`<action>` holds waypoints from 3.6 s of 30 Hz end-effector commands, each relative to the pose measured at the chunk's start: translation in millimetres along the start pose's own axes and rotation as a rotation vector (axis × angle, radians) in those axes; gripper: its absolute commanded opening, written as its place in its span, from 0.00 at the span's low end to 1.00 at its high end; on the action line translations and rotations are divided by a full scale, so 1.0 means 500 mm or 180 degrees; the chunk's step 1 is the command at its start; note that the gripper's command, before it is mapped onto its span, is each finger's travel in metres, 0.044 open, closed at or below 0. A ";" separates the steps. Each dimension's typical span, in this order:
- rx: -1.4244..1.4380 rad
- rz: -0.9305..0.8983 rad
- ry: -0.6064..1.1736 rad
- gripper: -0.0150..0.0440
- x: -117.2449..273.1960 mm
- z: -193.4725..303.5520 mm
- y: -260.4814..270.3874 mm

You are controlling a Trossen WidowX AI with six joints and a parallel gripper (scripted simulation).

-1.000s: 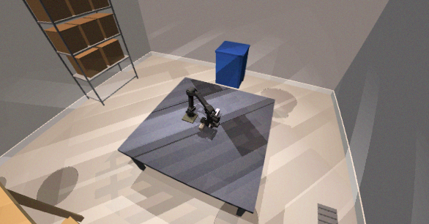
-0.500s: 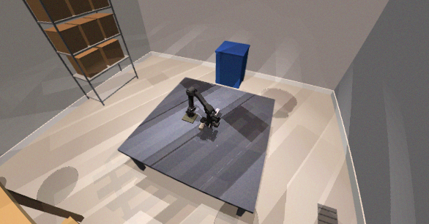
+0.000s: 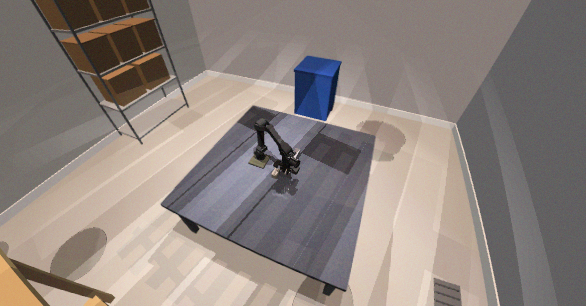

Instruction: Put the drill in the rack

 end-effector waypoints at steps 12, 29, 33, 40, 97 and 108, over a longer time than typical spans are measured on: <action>0.0011 0.0006 0.0009 0.25 0.003 0.038 0.007; 0.0011 0.0004 0.0016 0.25 0.007 0.086 0.018; 0.0011 0.0003 0.0017 0.25 0.008 0.094 0.020; 0.0012 0.0002 0.0020 0.25 0.009 0.115 0.025; 0.0012 0.0000 0.0021 0.25 0.047 0.122 0.046; 0.0012 -0.0001 0.0021 0.25 0.055 0.121 0.048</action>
Point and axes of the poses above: the point midway between the two fingers, 35 mm back from their tips, its own x axis back along the fingers, its own y axis across the jaws, z = x × y, the point moved 1 cm from there along x, back along the fingers, and after that the axes turned 15 degrees about x, right-handed, at the moved point
